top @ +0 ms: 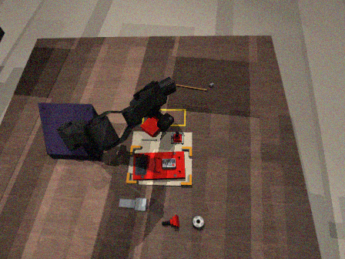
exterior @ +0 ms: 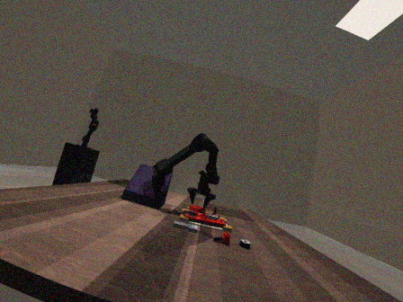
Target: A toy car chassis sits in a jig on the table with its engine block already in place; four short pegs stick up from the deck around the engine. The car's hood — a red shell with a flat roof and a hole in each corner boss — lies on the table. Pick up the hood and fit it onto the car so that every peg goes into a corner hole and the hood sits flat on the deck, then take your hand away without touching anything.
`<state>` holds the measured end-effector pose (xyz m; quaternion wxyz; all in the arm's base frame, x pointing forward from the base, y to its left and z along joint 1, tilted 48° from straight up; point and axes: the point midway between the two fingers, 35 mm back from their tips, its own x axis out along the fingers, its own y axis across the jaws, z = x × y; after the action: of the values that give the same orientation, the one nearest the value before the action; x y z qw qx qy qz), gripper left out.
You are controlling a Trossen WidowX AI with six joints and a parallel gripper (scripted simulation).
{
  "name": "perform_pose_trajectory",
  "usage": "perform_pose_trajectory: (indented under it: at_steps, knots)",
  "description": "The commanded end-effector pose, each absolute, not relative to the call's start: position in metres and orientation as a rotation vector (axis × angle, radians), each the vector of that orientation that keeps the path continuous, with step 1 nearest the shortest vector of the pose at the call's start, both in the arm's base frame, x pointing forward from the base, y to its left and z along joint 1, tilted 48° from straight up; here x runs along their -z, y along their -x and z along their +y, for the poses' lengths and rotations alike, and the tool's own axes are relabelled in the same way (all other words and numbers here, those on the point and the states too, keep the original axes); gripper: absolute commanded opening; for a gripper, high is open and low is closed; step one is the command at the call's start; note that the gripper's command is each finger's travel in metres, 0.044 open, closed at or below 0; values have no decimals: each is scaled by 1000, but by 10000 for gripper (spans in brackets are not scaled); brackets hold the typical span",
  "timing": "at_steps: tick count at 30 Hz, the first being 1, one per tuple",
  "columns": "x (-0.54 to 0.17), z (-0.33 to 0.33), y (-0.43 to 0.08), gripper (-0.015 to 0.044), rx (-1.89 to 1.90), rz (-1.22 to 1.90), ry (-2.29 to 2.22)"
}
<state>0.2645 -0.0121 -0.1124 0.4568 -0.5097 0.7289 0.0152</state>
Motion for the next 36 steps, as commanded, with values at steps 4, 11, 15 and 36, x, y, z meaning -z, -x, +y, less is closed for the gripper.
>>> perform_pose_trajectory:
  at_steps: [4, 11, 15, 36]
  knots:
    - [114, -15, -265, 440, -37, 1796, 1263]
    - [117, -18, -264, 440, -37, 1796, 1263]
    - [118, -19, -264, 440, -37, 1796, 1263]
    - [125, -27, -263, 440, -36, 1797, 1264]
